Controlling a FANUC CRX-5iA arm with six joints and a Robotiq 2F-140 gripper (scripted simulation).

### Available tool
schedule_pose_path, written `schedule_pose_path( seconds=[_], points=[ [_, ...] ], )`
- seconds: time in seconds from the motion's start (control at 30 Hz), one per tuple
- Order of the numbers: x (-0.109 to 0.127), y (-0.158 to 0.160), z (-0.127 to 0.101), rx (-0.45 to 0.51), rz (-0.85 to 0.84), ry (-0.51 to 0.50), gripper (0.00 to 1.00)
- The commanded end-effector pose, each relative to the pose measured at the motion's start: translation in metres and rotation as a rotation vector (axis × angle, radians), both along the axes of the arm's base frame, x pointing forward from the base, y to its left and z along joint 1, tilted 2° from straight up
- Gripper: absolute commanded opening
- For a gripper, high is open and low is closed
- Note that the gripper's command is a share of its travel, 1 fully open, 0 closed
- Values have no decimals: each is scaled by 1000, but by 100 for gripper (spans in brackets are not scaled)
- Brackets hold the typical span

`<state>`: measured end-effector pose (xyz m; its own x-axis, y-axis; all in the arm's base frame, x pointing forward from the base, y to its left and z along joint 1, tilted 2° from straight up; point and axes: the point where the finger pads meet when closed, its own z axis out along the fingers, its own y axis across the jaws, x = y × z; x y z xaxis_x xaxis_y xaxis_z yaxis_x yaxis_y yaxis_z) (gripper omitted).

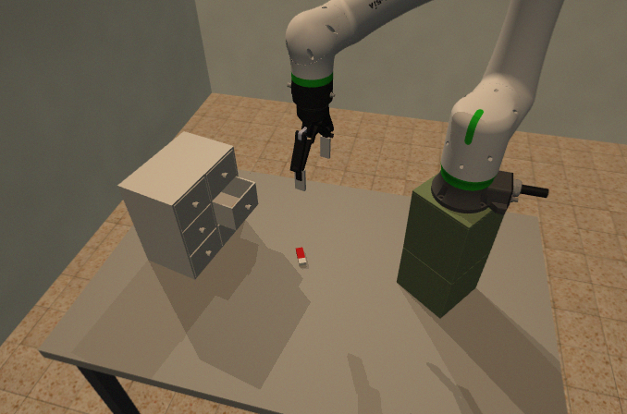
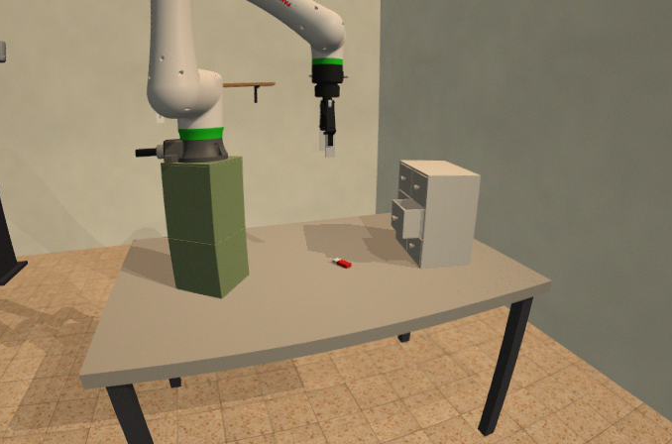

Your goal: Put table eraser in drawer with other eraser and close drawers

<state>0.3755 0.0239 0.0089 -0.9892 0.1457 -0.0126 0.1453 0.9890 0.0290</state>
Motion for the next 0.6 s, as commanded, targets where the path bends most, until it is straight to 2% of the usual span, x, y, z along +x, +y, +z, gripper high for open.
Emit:
schedule_pose_path(
  seconds=[0.0, 0.33, 0.43, 0.57],
  points=[
    [-1, -1, 27, 0, 0, 0, 100],
    [2, -1, 33, 0, 0, 0, 100],
    [11, -2, 33, 0, 0, 0, 100],
    [34, -4, 33, 0, 0, 0, 100]
  ],
)
